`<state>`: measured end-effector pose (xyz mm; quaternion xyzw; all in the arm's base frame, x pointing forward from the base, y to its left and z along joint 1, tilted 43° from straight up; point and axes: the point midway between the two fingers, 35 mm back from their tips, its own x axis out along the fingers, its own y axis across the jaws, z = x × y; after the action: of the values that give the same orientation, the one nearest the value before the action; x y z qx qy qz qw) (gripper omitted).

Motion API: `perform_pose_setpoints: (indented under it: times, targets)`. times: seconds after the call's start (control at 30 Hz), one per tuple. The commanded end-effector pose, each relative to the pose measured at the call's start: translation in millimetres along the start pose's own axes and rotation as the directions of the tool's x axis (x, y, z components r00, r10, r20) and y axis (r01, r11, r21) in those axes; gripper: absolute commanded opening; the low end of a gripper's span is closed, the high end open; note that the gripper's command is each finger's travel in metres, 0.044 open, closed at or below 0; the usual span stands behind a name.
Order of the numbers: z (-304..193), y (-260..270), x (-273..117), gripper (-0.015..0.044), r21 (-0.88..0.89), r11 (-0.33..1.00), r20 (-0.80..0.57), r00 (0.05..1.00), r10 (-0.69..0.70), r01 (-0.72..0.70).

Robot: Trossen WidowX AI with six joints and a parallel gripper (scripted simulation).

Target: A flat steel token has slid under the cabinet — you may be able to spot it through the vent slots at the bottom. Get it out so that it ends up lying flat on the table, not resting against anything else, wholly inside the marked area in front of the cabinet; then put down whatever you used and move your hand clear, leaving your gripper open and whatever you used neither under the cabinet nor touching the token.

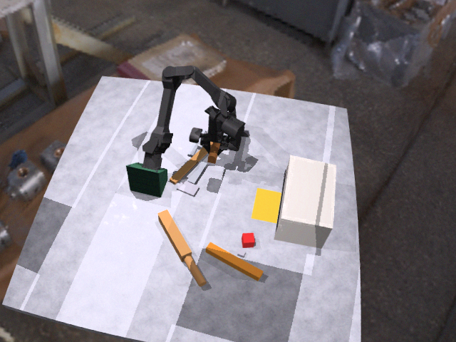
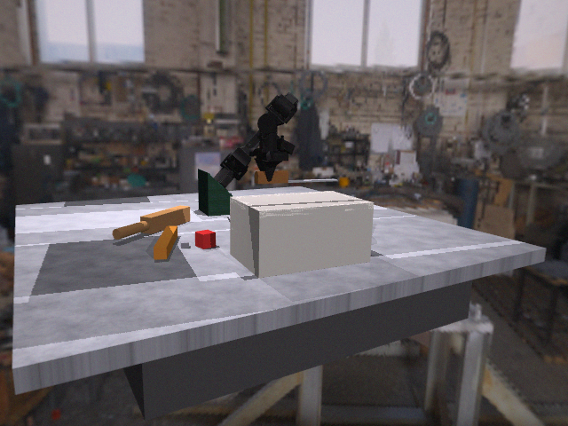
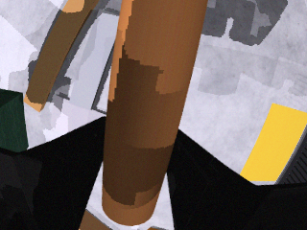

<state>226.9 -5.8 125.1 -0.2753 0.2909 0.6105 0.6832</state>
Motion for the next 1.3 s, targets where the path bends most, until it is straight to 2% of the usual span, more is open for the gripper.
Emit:
perform_pose_setpoints:
  times: [0.0, 1.27]
  targets:
    - [-8, -1, -1, 0.0000, 0.002, 1.000, 0.004, 1.000, -0.006, 0.006]
    - [-73, -2, -1, 0.0000, 0.001, 1.000, 0.001, 1.000, -0.006, 0.006]
